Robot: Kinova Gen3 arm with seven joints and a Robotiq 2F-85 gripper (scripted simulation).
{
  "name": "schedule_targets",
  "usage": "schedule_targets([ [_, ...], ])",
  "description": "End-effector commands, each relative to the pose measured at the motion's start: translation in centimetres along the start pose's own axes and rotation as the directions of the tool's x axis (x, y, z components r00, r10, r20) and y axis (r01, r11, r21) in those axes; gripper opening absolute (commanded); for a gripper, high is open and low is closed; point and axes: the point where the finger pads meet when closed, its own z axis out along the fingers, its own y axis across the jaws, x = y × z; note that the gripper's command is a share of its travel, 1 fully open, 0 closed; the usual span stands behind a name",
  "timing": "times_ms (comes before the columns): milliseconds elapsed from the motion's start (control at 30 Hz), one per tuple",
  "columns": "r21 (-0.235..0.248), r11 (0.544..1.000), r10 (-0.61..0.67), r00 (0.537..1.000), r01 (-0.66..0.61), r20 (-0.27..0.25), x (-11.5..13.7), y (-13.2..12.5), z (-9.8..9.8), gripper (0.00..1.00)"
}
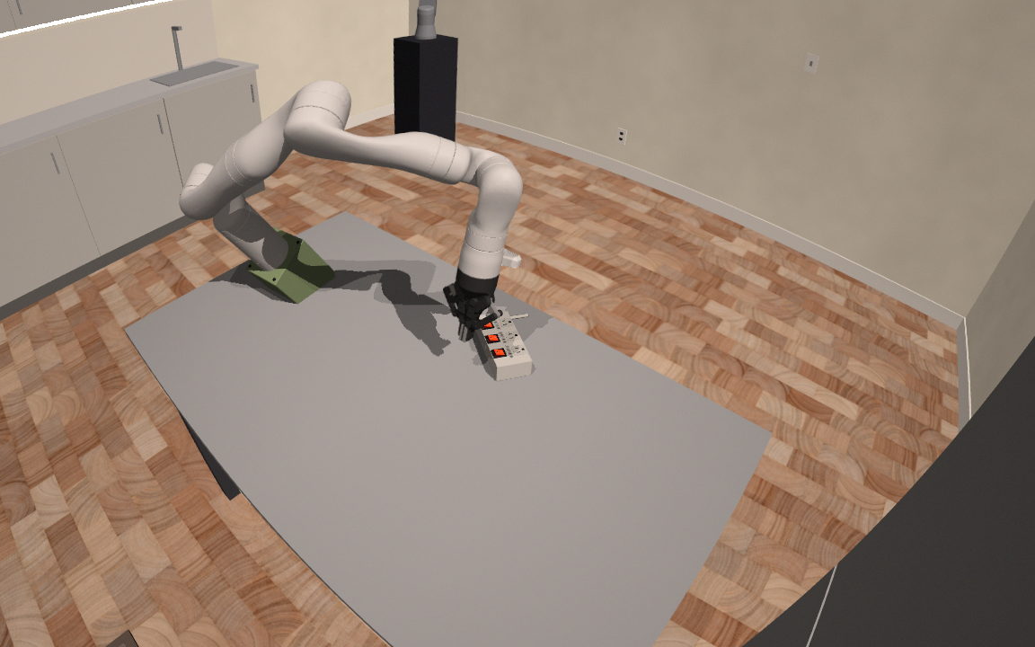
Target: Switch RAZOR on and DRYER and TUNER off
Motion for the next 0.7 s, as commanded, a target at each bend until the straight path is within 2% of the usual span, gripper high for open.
schedule_targets([
  [0,-0.003,1.0,-0.002,1.0,0.002,0.0,0.21,-0.01,-0.15,0.0],
  [667,-0.021,0.999,0.028,0.999,-0.028,0.02,0.95,0.12,-0.33,0.0],
])
